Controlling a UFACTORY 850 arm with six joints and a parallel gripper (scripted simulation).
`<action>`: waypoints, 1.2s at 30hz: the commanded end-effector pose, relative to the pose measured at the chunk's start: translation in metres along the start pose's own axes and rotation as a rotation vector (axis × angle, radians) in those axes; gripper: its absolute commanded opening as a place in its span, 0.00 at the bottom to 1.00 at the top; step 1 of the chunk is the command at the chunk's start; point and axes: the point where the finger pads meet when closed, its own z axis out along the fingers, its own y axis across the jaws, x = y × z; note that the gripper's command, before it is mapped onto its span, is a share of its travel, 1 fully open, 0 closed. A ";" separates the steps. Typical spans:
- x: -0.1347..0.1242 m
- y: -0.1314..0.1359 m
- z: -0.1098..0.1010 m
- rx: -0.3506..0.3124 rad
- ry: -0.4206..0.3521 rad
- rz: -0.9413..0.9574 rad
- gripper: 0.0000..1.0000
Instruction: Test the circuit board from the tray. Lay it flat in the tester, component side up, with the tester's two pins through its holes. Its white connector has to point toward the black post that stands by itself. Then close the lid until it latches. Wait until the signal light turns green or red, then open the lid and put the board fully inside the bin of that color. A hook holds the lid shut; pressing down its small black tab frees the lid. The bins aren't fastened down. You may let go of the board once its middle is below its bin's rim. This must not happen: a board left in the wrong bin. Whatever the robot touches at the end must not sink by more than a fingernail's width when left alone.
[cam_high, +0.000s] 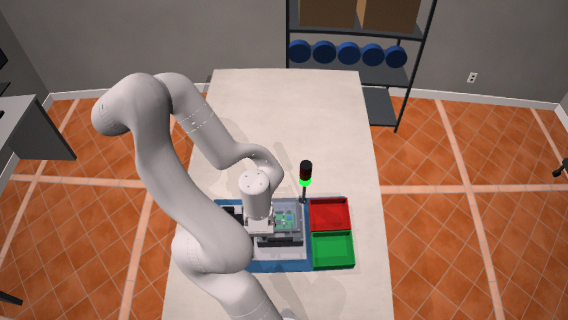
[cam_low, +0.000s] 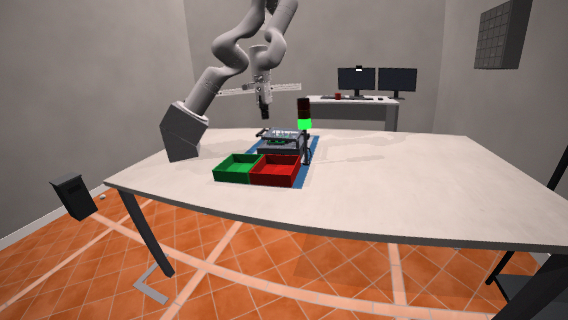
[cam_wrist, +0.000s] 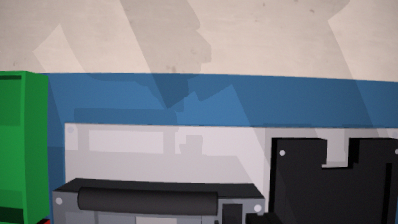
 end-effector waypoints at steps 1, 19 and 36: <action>0.000 0.000 0.000 0.000 -0.001 -0.016 0.00; 0.000 0.000 0.000 0.001 -0.001 -0.441 0.00; 0.000 0.000 0.000 0.001 -0.001 -0.992 0.00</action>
